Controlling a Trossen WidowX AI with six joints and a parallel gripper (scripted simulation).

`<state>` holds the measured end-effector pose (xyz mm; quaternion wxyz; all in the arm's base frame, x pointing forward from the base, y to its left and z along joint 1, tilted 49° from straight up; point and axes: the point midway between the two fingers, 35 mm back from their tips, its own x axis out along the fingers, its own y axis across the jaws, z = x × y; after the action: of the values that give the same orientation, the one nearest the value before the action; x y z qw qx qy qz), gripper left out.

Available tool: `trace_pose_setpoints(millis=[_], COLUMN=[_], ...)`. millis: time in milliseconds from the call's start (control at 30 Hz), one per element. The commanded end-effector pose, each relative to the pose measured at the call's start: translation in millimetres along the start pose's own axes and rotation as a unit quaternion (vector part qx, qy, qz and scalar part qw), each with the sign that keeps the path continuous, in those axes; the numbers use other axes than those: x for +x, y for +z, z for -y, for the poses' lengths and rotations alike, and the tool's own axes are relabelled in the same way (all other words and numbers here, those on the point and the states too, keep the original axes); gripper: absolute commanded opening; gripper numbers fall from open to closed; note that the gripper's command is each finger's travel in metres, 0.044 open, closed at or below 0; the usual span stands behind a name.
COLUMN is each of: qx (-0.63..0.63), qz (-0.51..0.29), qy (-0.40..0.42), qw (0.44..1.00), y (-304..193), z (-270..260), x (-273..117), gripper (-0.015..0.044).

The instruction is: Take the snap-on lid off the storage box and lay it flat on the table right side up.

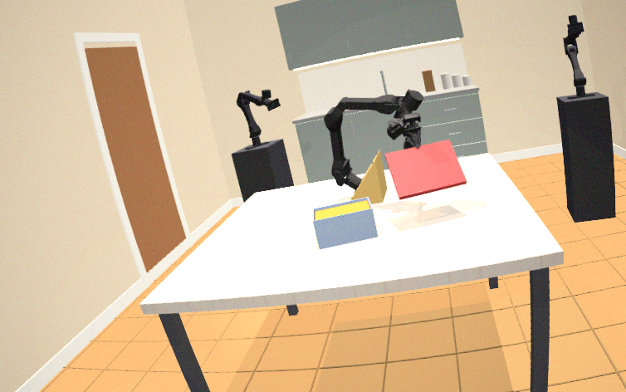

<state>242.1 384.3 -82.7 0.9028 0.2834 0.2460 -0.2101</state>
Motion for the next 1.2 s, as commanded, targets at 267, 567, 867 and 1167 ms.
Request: trace_pose_setpoints(millis=[267,567,867,1167], qx=[0.001,0.001,0.001,0.001], qz=[0.002,0.002,0.002,0.002], qy=[0.003,0.003,0.003,0.003], qw=[1.0,1.0,1.0,1.0], y=[4,4,4,4], z=[10,15,21,26], x=[8,13,18,22], gripper=[0.0,0.0,0.0,0.0])
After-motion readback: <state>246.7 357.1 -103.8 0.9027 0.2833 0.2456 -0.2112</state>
